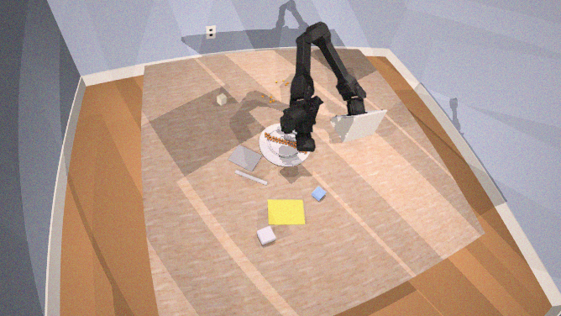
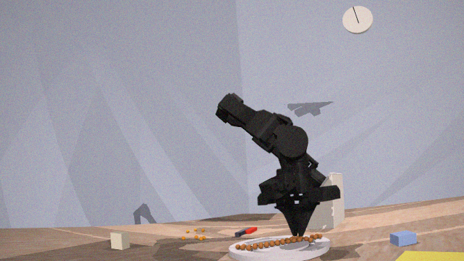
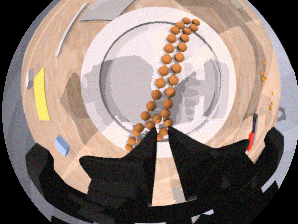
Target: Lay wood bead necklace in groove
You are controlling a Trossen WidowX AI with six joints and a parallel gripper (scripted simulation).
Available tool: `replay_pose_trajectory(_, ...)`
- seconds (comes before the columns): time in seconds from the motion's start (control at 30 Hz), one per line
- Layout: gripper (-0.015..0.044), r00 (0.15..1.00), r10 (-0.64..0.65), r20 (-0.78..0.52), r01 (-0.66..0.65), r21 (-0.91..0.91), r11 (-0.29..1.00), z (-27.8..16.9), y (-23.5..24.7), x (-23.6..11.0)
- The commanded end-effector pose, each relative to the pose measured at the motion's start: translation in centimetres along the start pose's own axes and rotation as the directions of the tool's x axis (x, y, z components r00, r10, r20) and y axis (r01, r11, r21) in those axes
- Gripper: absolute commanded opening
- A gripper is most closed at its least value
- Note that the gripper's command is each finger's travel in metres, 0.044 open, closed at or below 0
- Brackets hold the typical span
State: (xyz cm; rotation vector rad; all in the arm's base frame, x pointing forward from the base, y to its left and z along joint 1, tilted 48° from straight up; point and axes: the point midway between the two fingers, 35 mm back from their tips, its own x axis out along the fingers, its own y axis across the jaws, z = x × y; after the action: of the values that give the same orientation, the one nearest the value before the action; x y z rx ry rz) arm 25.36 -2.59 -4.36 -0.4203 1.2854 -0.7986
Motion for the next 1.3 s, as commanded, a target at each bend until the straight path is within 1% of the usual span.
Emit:
replay_pose_trajectory(0.0,0.0033,1.000,-0.002,0.002,0.002,0.006,1.000,0.1,0.0,0.0)
replay_pose_trajectory(0.17,0.0000,1.000,-0.002,0.002,0.002,0.006,1.000,0.1,0.0,0.0)
replay_pose_trajectory(0.8,0.0000,1.000,-0.003,0.002,0.003,0.005,1.000,0.1,-0.1,-0.1)
replay_pose_trajectory(0.93,0.0000,1.000,-0.012,-0.005,0.012,-0.006,1.000,-0.3,-0.2,-0.6)
replay_pose_trajectory(1.27,0.0000,1.000,-0.013,-0.006,0.013,-0.007,1.000,-1.5,-0.8,-0.6)
